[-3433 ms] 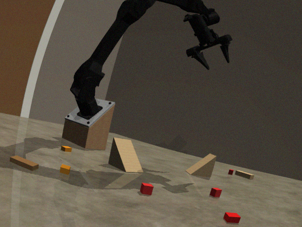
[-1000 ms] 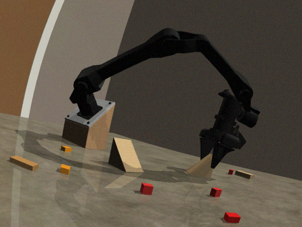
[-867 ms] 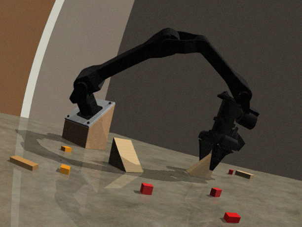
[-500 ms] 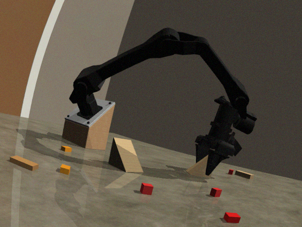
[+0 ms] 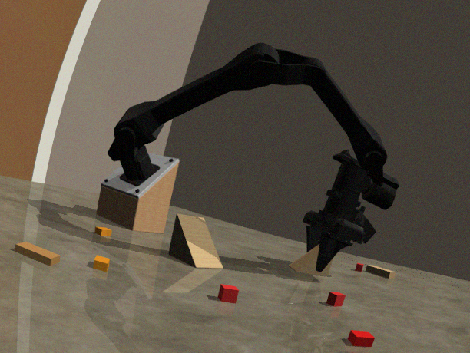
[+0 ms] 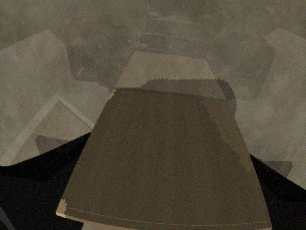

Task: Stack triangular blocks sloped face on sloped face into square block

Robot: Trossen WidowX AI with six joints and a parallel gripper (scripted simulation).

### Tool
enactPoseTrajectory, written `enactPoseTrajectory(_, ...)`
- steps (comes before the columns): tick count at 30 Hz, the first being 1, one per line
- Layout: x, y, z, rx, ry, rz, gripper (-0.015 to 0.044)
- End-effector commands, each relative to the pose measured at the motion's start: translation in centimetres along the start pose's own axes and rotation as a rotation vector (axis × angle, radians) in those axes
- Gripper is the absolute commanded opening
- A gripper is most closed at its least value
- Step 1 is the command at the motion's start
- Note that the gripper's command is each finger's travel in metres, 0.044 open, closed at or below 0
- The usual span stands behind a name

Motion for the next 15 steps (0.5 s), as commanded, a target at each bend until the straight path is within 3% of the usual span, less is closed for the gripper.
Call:
enactPoseTrajectory(1,0.0,-0.1,0.0,-0.004,-0.002,0.005,0.0111)
enactPoseTrajectory(5,-0.1,0.0,0.3,0.000,0.000,0.000,0.0006)
enactPoseTrajectory(15,-1.2,-0.1,0.5,0.013,-0.109,0.004,0.0000)
Point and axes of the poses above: the point midway between the two fingers, 35 mm back from their tips, its own z axis back along the fingers, its own y axis across the jaws, x = y × z, the point moved 6 cm from there along z, back along the fingers, and after that the axes turned 6 degrees about -z, right-handed, at the moved point
